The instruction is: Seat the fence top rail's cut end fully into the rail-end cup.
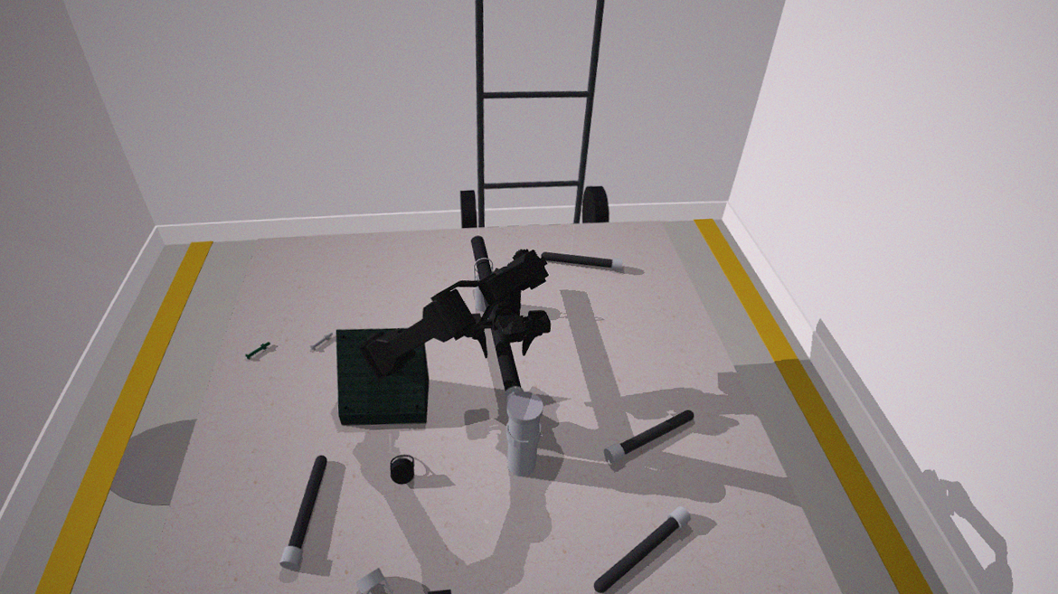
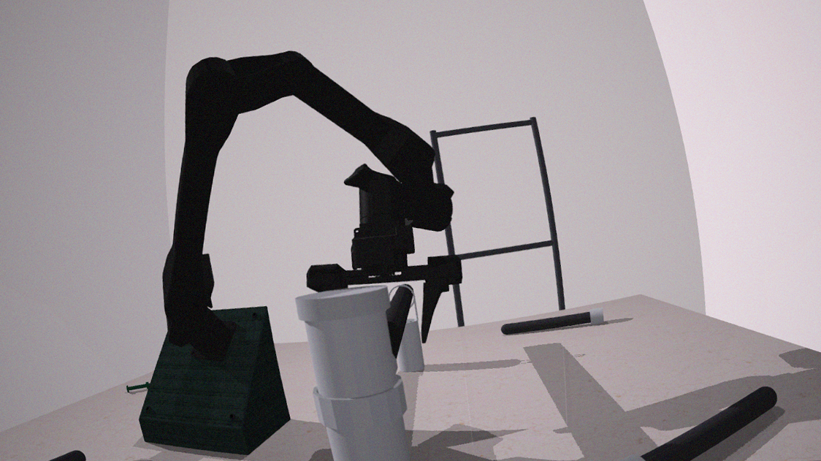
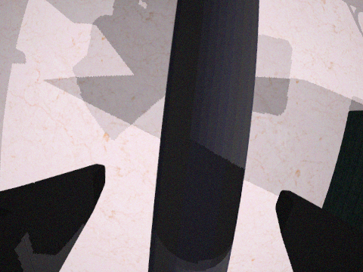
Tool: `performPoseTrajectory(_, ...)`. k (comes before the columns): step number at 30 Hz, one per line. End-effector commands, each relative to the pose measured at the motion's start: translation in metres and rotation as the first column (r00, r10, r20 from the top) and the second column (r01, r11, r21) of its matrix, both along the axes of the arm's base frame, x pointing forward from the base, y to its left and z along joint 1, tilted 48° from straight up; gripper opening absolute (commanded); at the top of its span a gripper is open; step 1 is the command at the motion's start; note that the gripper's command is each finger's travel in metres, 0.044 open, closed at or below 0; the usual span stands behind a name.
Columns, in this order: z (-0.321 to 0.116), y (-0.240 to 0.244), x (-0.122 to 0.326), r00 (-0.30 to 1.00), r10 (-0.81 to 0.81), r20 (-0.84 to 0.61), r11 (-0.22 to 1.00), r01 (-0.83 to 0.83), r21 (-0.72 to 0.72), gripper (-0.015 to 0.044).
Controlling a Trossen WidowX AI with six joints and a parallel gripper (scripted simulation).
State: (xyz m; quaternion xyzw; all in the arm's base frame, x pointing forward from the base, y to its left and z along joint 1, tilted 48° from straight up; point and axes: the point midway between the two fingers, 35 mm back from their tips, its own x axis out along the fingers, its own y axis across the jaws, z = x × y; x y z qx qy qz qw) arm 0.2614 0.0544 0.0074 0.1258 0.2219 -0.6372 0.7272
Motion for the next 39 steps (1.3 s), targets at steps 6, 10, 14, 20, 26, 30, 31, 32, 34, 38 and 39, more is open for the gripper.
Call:
performPoseTrajectory(6, 0.000, 0.034, -0.010, 1.000, -0.004, -0.001, 1.000, 0.004, 0.001, 0.0440)
performPoseTrajectory(10, 0.006, 0.040, -0.009, 1.000, 0.007, 0.000, 1.000, -0.007, 0.002, 0.0440)
performPoseTrajectory(14, 0.023, 0.068, -0.016, 1.000, 0.006, 0.001, 1.000, -0.006, -0.002, 0.0440)
performPoseTrajectory(20, 0.025, 0.070, -0.016, 1.000, 0.006, 0.001, 1.000, -0.006, -0.002, 0.0440)
performPoseTrajectory(26, 0.025, 0.070, -0.016, 1.000, 0.006, 0.001, 1.000, -0.006, -0.002, 0.0440)
performPoseTrajectory(30, 0.025, 0.070, -0.016, 1.000, 0.006, 0.001, 1.000, -0.006, -0.002, 0.0440)
performPoseTrajectory(31, 0.025, 0.070, -0.016, 1.000, 0.006, 0.001, 1.000, -0.006, -0.002, 0.0440)
performPoseTrajectory(32, 0.025, 0.070, -0.016, 1.000, 0.006, 0.001, 1.000, -0.006, -0.002, 0.0440)
performPoseTrajectory(34, 0.025, 0.070, -0.016, 1.000, 0.006, 0.001, 1.000, -0.006, -0.002, 0.0440)
performPoseTrajectory(38, 0.025, 0.070, -0.016, 1.000, 0.006, 0.001, 1.000, -0.006, -0.002, 0.0440)
performPoseTrajectory(39, 0.025, 0.070, -0.016, 1.000, 0.006, 0.001, 1.000, -0.006, -0.002, 0.0440)
